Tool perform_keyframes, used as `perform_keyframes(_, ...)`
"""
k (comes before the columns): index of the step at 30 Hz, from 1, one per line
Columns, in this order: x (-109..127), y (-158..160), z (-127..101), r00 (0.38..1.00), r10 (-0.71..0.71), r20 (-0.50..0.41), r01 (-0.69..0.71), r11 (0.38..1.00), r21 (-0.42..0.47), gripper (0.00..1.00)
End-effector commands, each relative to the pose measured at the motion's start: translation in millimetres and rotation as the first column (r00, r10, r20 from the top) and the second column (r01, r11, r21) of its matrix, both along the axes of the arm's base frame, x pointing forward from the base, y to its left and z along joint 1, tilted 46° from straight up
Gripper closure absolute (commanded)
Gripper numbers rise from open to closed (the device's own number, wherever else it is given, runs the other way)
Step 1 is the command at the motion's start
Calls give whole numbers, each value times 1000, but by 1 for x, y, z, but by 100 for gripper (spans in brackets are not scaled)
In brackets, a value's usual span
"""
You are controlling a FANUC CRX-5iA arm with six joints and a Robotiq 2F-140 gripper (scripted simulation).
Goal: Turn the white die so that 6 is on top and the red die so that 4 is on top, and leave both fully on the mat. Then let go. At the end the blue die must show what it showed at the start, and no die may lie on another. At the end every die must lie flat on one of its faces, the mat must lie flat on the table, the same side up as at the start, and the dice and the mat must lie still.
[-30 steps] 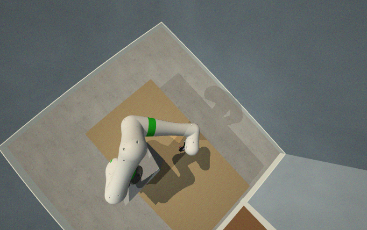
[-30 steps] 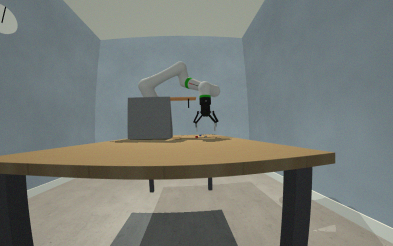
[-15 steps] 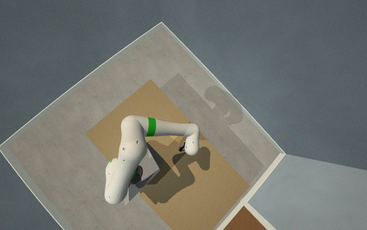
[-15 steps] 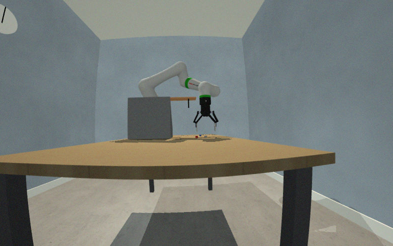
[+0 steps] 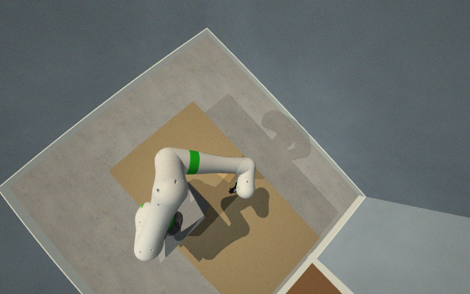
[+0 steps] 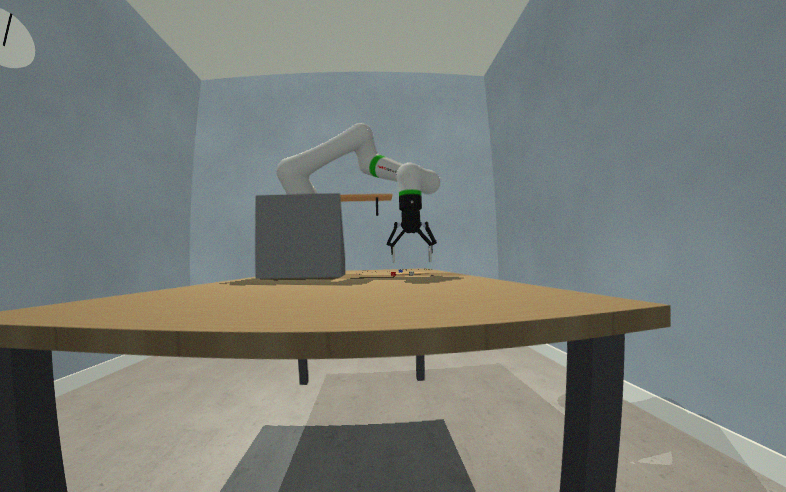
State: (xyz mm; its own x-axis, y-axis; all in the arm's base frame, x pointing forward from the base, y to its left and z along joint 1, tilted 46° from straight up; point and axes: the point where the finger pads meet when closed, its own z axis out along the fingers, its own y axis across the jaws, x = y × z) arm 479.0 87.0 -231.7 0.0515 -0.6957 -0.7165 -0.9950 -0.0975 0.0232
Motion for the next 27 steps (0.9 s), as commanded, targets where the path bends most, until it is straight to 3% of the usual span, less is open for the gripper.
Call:
perform_keyframes(1,-1,3,4,1000,0,0,0,1000,0,0)
perform_keyframes(11,-7,30,32,1000,0,0,0,1000,0,0)
perform_keyframes(27,-27,118,124,1000,0,0,0,1000,0,0)
